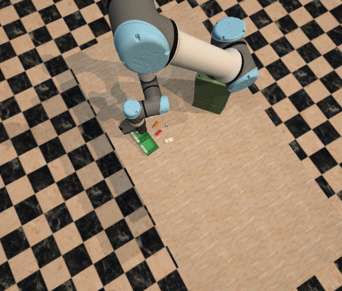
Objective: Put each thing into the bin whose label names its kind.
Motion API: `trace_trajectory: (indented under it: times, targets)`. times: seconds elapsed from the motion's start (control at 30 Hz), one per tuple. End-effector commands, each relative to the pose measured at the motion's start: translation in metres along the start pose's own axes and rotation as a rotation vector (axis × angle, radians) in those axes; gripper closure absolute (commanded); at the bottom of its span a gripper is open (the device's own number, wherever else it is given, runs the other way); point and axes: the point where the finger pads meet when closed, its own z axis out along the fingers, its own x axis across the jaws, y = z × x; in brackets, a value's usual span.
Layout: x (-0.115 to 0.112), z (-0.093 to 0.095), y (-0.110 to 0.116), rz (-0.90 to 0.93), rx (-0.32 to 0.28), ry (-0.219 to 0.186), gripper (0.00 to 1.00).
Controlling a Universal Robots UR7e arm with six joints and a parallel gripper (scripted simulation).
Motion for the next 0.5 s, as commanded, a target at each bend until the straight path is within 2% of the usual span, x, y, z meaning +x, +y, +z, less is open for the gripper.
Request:
trace_trajectory:
  times: [0.0,0.1,0.4,0.47]
  targets:
    - [-0.001,-0.011,0.001,0.0,-0.005,-0.001,0.69]
    - [0.0,-0.011,0.001,0.0,-0.004,-0.001,0.69]
    - [-0.046,-0.01,-0.001,-0.001,-0.004,-0.001,0.69]
    - [-0.046,-0.01,-0.001,-0.001,-0.004,-0.001,0.69]
